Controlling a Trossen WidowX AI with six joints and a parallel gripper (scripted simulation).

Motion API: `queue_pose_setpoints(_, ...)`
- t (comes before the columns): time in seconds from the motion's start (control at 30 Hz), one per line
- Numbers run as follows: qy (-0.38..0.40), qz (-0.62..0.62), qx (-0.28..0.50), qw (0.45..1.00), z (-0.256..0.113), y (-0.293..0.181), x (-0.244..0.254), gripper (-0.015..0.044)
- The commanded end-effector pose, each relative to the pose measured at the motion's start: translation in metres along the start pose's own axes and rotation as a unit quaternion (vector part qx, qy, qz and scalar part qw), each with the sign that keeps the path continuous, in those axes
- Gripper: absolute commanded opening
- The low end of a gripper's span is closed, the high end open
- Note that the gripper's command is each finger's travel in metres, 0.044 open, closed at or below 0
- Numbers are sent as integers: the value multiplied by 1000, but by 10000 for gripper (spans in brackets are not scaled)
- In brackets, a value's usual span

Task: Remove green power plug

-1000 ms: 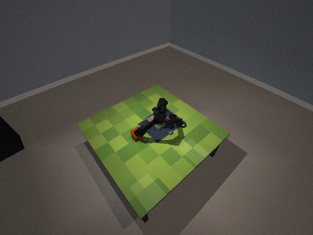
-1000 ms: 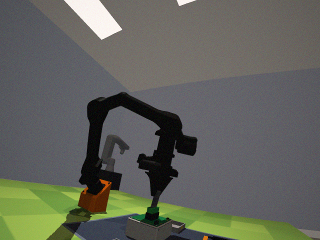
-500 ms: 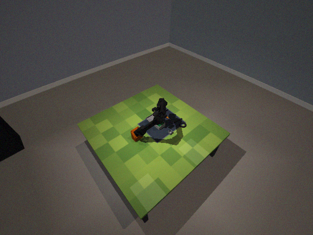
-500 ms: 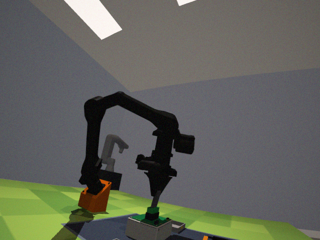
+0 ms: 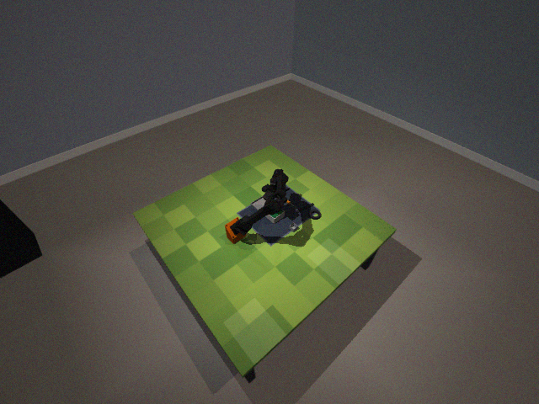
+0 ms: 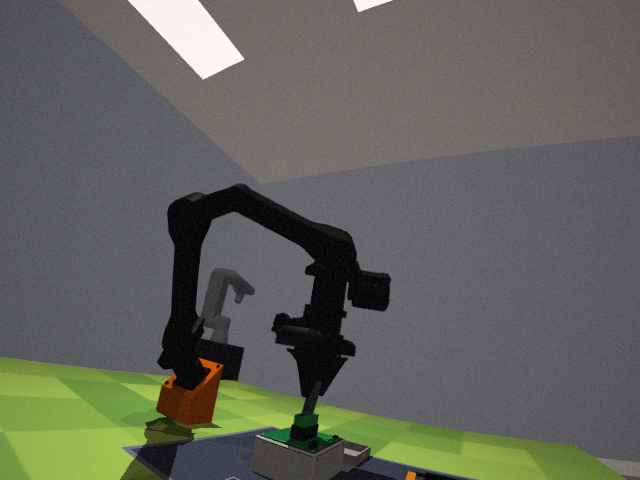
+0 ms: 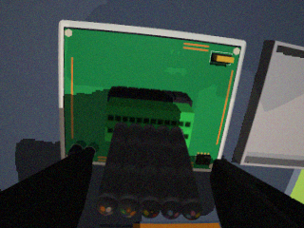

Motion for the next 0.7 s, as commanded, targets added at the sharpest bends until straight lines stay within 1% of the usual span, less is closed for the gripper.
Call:
queue_pose_setpoints(0.0, 2, -2, 0, 1000, 6, 0, 1, 249)
queue_pose_setpoints(0.27, 2, -2, 0, 1000, 14, 0, 1, 249)
queue_pose_setpoints(0.57, 2, -2, 0, 1000, 14, 0, 1, 13)
queue_pose_setpoints(0.6, 2, -2, 0, 1000, 14, 0, 1, 0)
queue_pose_setpoints(0.67, 2, -2, 0, 1000, 14, 0, 1, 0)
Point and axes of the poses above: the point midway between the two fingers, 35 mm back from their tips, its own z axis out along the fingers, its own x axis across the jaws, y = z × x, the point moved 3 cm from there along -z, back along the fingers, and after that the axes turned 12 degrees about z, right-handed, at the moved point
